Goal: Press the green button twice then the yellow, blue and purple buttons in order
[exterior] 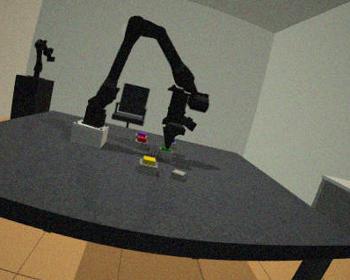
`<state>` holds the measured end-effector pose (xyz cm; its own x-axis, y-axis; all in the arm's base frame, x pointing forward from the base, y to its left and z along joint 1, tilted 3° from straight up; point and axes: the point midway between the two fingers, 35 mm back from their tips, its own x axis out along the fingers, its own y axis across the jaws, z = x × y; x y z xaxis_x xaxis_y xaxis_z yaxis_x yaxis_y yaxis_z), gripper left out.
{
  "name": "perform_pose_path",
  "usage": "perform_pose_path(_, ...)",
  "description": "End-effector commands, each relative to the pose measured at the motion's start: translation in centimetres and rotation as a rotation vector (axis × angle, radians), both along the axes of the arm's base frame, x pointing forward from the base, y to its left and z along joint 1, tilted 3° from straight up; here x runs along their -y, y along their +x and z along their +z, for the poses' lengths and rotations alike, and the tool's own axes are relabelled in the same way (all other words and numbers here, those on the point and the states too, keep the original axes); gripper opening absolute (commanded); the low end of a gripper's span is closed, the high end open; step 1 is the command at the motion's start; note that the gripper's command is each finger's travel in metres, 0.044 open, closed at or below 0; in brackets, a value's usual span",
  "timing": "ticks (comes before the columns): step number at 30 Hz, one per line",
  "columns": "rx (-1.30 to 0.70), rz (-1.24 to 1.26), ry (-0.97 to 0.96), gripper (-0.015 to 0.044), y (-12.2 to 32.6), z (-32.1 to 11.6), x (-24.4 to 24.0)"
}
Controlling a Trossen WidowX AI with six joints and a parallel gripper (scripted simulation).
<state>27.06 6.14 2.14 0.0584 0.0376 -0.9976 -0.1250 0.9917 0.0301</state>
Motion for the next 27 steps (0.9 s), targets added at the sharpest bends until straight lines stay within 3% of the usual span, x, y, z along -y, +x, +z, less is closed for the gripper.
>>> perform_pose_path(1,-0.005,-0.001,0.002,0.002,-0.1,-0.1,0.0)
perform_pose_path(7,-0.005,-0.001,0.002,0.002,-0.3,3.2,0.1)
perform_pose_path(27,-0.005,-0.001,0.002,0.002,-0.1,0.7,0.0)
